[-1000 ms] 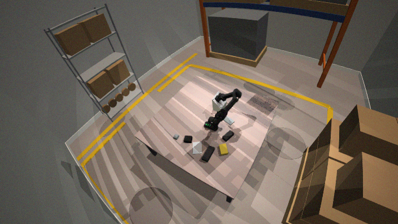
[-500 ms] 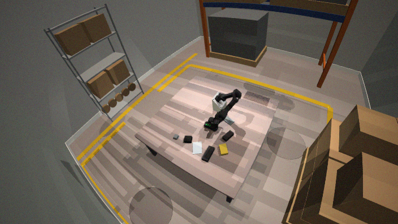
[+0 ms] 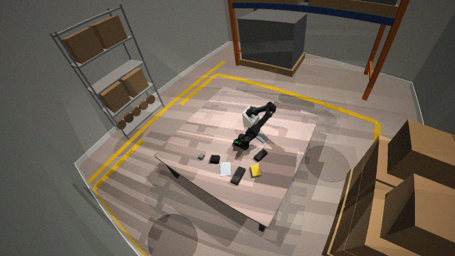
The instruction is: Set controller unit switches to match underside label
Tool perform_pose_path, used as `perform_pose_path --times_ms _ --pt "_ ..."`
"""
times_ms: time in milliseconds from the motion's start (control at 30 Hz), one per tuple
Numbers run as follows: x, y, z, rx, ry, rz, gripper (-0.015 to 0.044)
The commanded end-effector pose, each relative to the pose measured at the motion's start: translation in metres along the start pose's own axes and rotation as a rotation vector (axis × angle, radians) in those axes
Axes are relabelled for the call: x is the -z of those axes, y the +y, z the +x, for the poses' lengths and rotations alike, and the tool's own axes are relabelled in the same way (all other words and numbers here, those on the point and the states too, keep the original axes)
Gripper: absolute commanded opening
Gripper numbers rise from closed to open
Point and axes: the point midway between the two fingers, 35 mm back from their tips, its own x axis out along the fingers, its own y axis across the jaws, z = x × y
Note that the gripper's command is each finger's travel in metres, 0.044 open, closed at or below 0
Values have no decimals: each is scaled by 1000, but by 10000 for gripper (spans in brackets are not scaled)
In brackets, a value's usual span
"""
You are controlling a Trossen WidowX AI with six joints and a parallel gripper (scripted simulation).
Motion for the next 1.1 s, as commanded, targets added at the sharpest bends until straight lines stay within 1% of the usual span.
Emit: perform_pose_path --times_ms 0,1067 --pt "-2 0 -3 -2 -3 3 336" --pt "-17 0 -22 -2 50 3 336"
